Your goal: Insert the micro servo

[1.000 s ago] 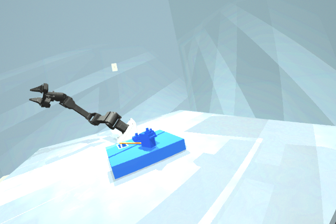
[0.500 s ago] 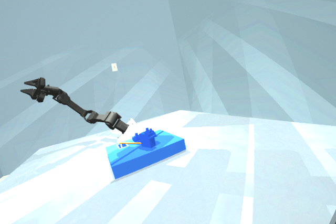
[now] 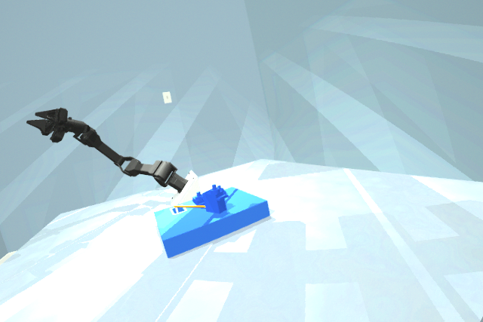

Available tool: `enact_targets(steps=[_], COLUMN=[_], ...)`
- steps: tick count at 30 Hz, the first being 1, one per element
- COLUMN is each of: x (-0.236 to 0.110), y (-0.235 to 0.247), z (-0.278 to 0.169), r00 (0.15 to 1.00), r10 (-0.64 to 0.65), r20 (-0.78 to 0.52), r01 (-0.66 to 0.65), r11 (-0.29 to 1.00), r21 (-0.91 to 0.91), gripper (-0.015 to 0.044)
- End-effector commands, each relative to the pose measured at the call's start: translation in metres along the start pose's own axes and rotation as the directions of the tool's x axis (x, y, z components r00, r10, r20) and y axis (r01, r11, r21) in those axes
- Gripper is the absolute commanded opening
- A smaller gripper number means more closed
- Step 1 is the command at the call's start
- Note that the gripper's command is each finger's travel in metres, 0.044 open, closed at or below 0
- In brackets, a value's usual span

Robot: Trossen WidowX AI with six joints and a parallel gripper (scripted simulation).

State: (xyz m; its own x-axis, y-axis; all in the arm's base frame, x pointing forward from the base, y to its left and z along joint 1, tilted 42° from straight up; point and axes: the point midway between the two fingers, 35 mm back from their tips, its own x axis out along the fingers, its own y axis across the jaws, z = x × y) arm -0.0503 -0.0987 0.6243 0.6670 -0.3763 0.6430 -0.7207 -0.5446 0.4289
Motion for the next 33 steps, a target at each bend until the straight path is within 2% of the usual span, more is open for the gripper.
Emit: enact_targets(steps=[1, 19, 33], x=[0.018, 0.047, 0.076], y=[-0.030, -0.098, -0.199], z=[-0.001, 0.001, 0.016], r00=[0.997, 0.972, 0.887], r10=[-0.069, -0.228, -0.433], r20=[0.016, 0.056, 0.163], r01=[0.070, 0.235, 0.454], r11=[0.995, 0.938, 0.745], r21=[-0.070, -0.253, -0.489], gripper=[0.0440, 0.0440, 0.0440])
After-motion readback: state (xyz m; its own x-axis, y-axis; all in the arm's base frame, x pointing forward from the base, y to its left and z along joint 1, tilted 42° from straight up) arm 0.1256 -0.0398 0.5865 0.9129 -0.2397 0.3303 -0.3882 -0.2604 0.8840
